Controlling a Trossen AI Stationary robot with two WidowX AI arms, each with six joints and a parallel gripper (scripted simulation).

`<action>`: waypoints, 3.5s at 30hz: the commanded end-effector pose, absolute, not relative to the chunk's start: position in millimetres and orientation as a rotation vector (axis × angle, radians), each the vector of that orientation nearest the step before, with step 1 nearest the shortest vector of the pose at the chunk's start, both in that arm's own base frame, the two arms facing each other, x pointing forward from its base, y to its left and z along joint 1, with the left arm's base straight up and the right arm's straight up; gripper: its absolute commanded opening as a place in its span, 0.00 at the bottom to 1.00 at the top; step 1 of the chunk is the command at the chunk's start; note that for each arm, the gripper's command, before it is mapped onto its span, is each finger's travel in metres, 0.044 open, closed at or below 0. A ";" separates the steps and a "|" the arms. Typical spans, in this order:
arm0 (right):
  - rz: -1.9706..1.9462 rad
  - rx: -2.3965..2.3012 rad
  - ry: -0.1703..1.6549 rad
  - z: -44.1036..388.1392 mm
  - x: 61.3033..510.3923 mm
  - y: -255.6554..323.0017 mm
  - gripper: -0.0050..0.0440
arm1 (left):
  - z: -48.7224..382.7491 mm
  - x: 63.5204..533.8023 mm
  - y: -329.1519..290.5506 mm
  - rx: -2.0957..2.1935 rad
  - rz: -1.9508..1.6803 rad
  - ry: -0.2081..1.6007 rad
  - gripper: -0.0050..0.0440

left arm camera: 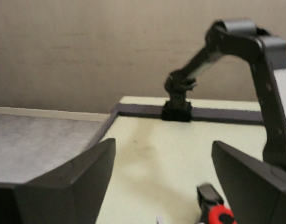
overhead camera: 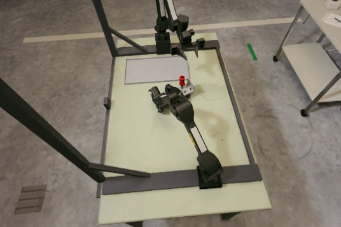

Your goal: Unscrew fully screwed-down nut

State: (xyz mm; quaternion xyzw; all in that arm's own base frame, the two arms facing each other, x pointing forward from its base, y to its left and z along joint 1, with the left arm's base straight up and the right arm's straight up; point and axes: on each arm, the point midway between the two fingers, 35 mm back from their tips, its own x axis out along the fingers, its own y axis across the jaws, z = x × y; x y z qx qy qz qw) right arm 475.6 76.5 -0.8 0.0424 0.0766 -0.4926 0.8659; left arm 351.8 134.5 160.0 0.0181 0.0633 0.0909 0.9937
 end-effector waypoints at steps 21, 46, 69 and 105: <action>-1.028 0.134 0.130 22.2 481.0 77.9 0.60 | 271.1 327.3 148.3 0.042 0.352 -0.002 0.67; -1.028 0.134 0.130 22.2 481.0 77.9 0.60 | 331.0 278.8 145.0 0.017 0.479 -0.068 0.67; -1.028 0.134 0.130 22.2 481.0 77.9 0.60 | 332.9 277.7 144.3 0.657 0.486 0.087 0.71; -1.028 0.134 0.130 22.2 481.0 77.9 0.60 | 333.2 277.8 144.2 2.104 0.362 0.467 0.71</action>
